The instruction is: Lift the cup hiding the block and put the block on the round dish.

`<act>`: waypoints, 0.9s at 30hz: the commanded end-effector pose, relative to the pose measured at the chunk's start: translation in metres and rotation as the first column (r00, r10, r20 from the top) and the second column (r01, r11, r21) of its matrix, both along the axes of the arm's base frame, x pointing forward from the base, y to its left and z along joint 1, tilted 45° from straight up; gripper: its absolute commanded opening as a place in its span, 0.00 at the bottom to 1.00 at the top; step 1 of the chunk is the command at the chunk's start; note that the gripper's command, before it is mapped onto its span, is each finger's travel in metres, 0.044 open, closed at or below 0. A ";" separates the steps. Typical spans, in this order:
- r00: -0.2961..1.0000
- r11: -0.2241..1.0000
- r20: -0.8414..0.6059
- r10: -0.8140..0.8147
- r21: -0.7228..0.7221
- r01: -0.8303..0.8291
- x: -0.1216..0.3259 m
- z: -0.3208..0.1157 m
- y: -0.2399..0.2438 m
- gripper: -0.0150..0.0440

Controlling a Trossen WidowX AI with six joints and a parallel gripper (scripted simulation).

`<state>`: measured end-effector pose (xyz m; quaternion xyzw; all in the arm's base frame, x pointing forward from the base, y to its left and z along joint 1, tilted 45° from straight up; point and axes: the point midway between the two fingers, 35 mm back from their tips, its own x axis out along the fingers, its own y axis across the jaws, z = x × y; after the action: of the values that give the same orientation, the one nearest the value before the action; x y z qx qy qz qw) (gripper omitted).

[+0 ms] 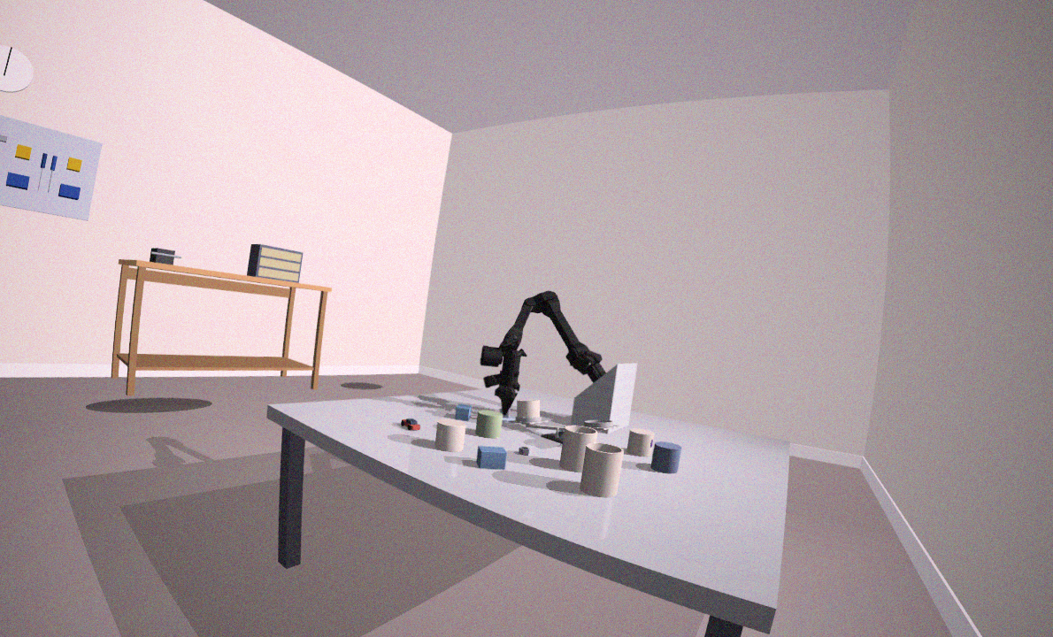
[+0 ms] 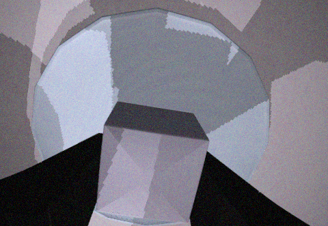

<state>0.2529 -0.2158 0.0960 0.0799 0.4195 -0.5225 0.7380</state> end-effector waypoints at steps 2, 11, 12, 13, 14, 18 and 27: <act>1.000 1.000 0.001 -0.001 0.000 0.001 0.000 0.000 0.000 0.65; 1.000 1.000 0.001 -0.001 0.003 0.001 0.000 0.015 0.015 1.00; 1.000 1.000 0.001 0.000 0.004 0.000 -0.002 0.025 0.026 1.00; 1.000 1.000 0.001 0.001 0.004 -0.001 -0.004 0.034 0.034 1.00; 1.000 1.000 0.001 0.001 0.004 -0.001 -0.005 0.038 0.039 1.00; 1.000 1.000 0.001 0.001 0.004 -0.001 -0.006 0.040 0.041 1.00; 1.000 1.000 0.012 0.010 0.001 -0.010 -0.011 0.069 0.067 1.00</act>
<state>0.2450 -0.1512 0.1617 0.0816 0.4145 -0.5155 0.7455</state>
